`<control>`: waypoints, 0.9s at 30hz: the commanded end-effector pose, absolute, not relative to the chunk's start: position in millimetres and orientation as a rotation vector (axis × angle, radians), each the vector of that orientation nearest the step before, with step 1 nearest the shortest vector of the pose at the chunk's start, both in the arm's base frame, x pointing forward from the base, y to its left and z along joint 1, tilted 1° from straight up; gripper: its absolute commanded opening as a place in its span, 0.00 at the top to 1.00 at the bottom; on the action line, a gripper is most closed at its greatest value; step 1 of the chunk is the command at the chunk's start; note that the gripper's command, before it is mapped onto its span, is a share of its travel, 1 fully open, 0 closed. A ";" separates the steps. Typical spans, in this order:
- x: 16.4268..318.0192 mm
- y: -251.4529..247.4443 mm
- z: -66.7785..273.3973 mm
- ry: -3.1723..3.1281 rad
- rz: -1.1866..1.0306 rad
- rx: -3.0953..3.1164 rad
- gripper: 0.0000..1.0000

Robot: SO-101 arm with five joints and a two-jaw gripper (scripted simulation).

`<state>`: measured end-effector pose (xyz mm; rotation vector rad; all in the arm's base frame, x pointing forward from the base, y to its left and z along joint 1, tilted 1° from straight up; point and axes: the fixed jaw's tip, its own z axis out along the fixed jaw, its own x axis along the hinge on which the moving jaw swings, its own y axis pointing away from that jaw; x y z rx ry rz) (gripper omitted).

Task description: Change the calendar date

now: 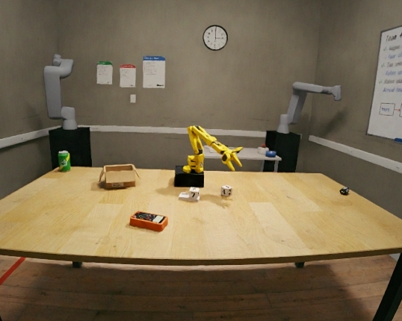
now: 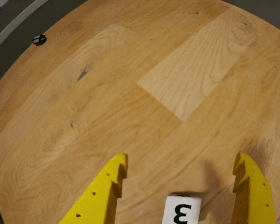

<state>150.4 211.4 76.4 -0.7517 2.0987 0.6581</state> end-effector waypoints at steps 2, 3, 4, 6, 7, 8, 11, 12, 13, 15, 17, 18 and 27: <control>139.8 201.9 35.6 2.361 0.515 -0.816 0.65; 139.8 201.9 35.6 2.361 0.515 -0.816 0.65; 138.2 199.7 28.9 2.405 0.487 -0.828 0.65; 134.8 195.0 16.3 2.448 0.458 -0.842 0.65; 133.0 192.6 10.6 2.473 0.441 -0.849 0.65; 131.3 190.3 5.4 2.499 0.423 -0.857 0.65; 127.0 184.4 -6.8 2.584 0.360 -0.882 0.65; 125.9 182.9 -9.6 2.612 0.339 -0.889 0.65; 125.0 181.8 -11.7 2.638 0.319 -0.897 0.65; 123.9 180.3 -14.2 2.686 0.280 -0.910 0.65; 123.6 179.9 -15.0 2.729 0.245 -0.921 0.65; 123.6 179.9 -15.0 2.748 0.229 -0.925 0.65; 123.6 179.9 -15.0 2.882 0.107 -0.955 0.65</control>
